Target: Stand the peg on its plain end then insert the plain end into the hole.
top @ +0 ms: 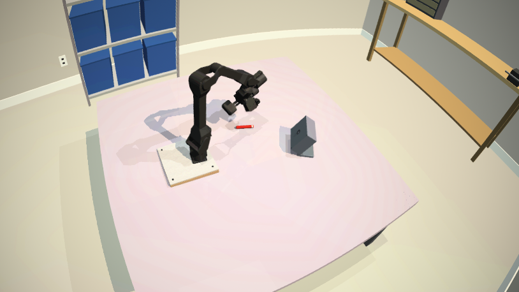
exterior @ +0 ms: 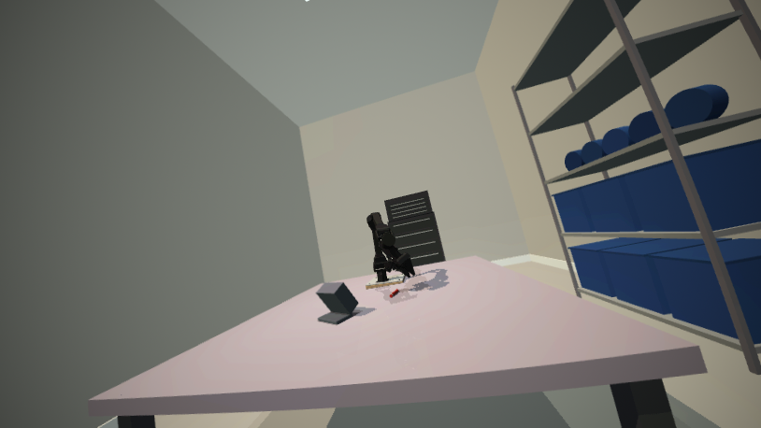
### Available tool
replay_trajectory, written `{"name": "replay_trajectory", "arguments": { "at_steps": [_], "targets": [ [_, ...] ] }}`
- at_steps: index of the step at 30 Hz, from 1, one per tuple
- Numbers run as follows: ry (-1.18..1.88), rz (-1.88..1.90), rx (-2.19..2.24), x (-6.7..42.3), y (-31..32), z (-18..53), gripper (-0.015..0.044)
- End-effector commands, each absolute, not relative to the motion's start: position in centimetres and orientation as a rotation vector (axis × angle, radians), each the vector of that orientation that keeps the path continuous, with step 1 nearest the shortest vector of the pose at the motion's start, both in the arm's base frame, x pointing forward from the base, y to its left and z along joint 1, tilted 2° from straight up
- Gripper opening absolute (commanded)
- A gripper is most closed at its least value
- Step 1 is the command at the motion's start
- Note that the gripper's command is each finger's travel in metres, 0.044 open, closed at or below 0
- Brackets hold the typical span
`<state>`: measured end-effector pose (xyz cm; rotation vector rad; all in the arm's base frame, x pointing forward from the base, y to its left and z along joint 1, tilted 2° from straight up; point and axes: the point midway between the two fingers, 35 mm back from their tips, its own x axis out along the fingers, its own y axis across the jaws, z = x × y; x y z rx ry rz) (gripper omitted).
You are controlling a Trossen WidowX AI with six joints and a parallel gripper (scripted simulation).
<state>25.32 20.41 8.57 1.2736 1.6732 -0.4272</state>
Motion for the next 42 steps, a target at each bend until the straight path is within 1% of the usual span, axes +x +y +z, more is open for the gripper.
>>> {"name": "replay_trajectory", "arguments": {
  "at_steps": [1,28,42],
  "targets": [
    [1.641,-0.389,1.152,26.0,19.5,8.4,0.0440],
    [1.567,-0.122,0.213,29.1,12.1,9.9,0.0440],
    [1.568,-0.115,0.188,29.3,12.0,8.9,0.0440]
  ]
}}
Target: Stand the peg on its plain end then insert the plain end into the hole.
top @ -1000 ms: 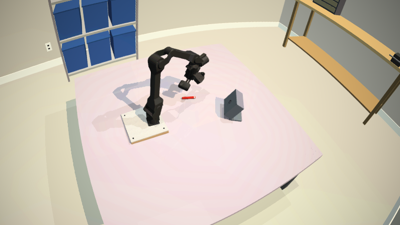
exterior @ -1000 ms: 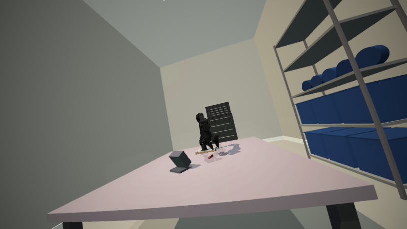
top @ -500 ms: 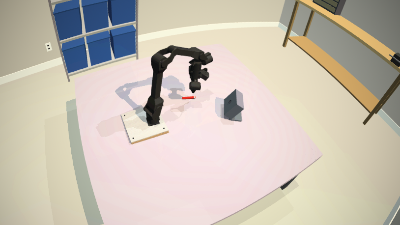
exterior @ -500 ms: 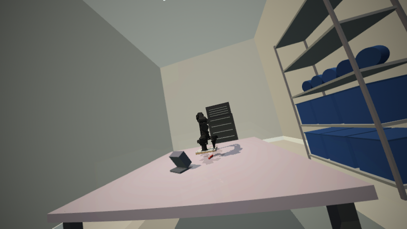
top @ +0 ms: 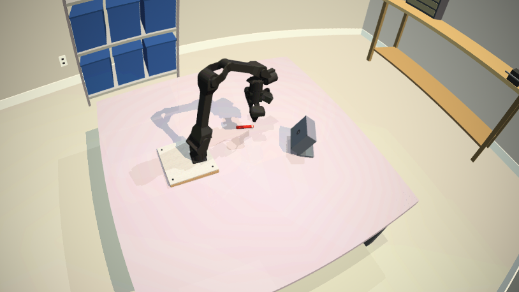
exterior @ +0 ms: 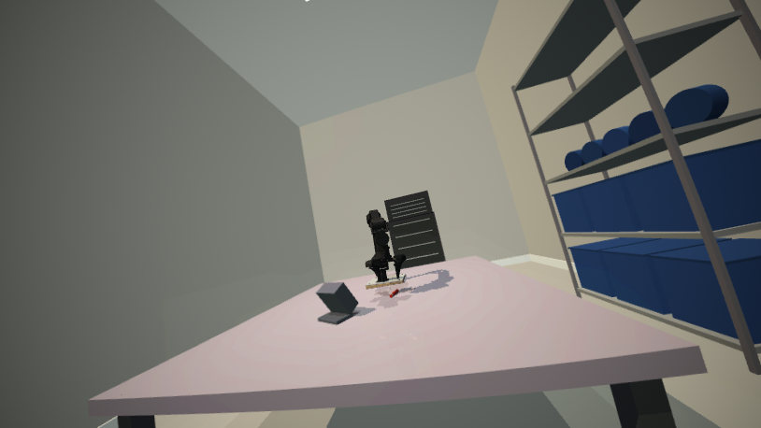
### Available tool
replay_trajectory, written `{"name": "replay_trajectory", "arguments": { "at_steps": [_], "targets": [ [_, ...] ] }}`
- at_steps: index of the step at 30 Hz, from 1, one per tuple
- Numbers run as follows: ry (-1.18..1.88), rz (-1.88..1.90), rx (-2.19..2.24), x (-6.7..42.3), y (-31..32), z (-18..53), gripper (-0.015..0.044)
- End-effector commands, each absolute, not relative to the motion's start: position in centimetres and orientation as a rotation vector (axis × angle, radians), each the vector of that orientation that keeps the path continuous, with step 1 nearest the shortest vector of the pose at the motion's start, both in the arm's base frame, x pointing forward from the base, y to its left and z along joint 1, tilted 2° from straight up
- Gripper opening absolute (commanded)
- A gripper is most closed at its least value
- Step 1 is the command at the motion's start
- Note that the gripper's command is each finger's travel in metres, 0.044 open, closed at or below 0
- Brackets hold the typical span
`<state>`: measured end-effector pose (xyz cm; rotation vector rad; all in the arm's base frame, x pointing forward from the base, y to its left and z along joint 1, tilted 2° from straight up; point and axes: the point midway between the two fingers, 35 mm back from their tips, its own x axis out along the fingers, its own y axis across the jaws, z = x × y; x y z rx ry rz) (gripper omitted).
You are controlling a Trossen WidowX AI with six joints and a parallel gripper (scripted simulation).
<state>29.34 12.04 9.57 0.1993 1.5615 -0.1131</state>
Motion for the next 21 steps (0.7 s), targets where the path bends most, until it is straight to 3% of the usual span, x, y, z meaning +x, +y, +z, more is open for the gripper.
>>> {"name": "replay_trajectory", "arguments": {
  "at_steps": [1,21],
  "targets": [
    [1.568,-0.115,0.188,29.3,12.0,8.7,0.0440],
    [1.568,-0.115,0.188,29.4,12.2,5.5,0.0440]
  ]
}}
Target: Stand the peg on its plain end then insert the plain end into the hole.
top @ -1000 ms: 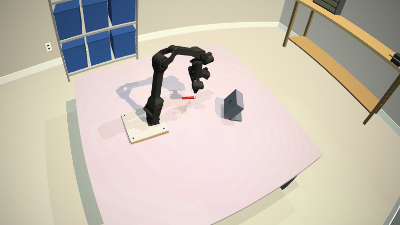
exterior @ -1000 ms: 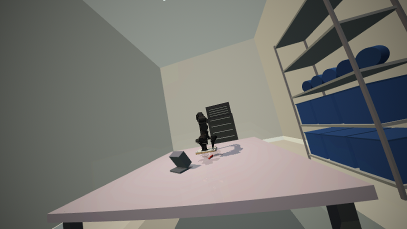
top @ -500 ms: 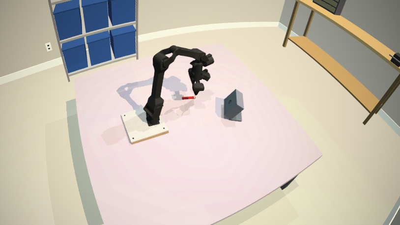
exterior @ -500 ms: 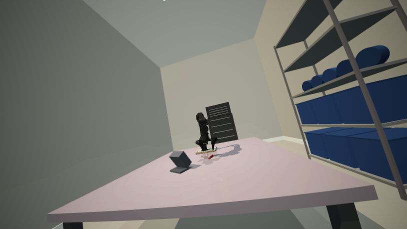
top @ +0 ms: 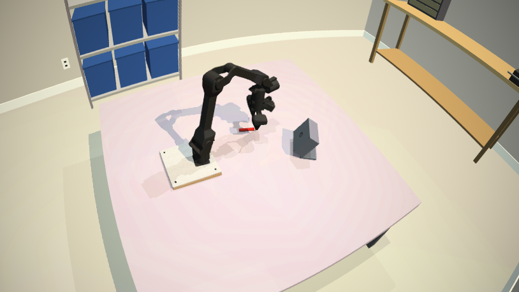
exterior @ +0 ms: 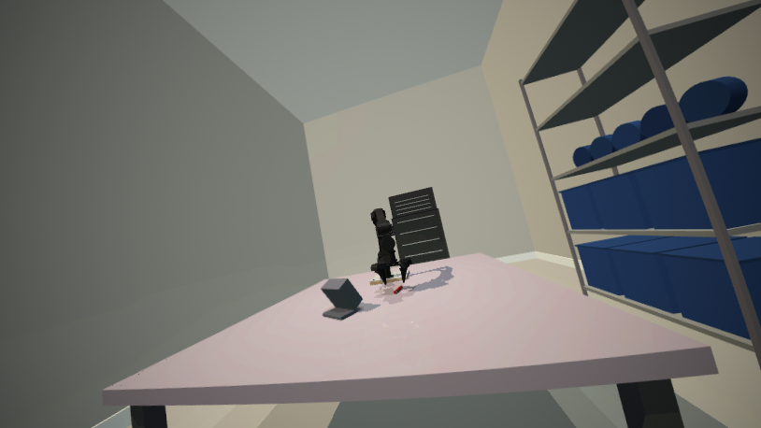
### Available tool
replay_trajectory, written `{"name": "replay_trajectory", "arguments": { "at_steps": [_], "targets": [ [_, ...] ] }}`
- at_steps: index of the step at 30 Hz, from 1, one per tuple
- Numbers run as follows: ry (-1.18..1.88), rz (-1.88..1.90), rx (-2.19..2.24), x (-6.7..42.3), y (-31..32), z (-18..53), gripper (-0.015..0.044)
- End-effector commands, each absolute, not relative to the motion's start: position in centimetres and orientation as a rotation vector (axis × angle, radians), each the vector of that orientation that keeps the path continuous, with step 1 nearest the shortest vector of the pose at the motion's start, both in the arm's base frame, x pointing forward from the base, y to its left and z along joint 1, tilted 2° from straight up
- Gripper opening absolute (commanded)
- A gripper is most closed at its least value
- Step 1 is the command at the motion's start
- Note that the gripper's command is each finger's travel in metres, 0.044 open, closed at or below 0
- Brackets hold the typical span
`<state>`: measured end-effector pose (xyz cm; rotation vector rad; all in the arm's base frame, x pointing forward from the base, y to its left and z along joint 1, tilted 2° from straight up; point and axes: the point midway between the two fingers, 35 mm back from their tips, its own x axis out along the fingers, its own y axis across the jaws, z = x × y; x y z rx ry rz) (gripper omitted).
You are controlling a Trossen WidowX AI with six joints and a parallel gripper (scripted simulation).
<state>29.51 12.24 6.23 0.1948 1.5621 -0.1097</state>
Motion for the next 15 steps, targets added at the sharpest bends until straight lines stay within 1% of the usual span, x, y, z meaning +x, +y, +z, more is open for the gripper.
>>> {"name": "replay_trajectory", "arguments": {
  "at_steps": [1,15],
  "targets": [
    [1.568,-0.115,0.188,29.4,12.2,5.4,0.0440],
    [1.568,-0.115,0.188,29.3,12.2,3.1,0.0440]
  ]
}}
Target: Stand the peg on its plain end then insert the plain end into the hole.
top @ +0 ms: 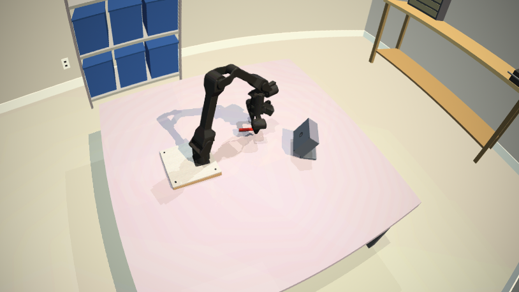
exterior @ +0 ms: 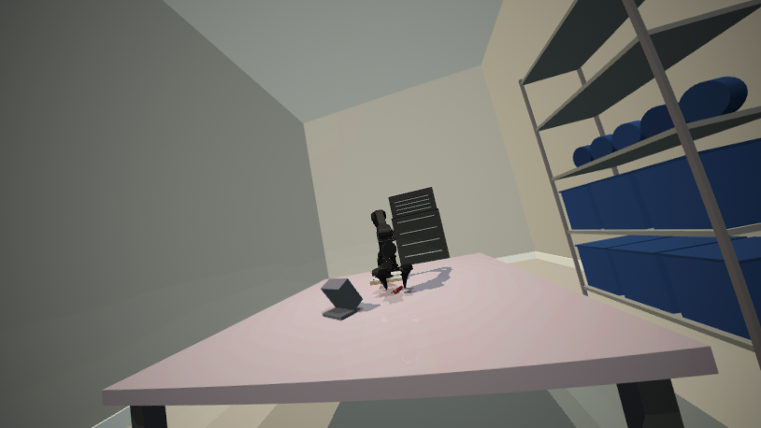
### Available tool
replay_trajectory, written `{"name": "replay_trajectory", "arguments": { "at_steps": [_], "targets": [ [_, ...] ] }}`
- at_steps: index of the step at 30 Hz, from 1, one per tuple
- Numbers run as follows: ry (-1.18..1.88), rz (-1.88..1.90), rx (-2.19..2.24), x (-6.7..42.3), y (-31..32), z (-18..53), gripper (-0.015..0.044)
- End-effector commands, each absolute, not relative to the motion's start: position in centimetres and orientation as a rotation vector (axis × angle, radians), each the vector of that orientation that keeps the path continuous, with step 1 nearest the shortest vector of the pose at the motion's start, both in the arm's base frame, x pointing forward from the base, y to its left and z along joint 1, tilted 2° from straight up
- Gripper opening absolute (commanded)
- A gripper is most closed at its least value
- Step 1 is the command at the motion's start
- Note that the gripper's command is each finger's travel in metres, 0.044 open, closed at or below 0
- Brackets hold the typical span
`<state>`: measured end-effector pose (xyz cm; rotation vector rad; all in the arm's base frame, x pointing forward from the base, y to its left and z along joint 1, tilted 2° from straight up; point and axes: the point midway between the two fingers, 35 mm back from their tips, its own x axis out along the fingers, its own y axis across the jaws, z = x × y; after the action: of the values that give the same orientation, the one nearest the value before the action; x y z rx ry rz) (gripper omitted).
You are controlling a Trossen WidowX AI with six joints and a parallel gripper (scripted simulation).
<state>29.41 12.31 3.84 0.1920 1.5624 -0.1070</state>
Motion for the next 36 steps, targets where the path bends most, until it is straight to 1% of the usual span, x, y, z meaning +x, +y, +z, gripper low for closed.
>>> {"name": "replay_trajectory", "arguments": {
  "at_steps": [1,6,18,19,27,36],
  "targets": [
    [1.568,-0.115,0.188,29.24,12.21,2.99,0.0440],
    [1.568,-0.115,0.188,29.18,12.20,2.45,0.0440],
    [1.568,-0.115,0.188,29.18,12.20,2.45,0.0125],
    [1.568,-0.115,0.188,29.18,12.20,2.45,0.0110],
    [1.568,-0.115,0.188,29.18,12.20,2.45,0.0110],
    [1.568,-0.115,0.188,29.18,12.20,2.45,0.0050]
  ]
}}
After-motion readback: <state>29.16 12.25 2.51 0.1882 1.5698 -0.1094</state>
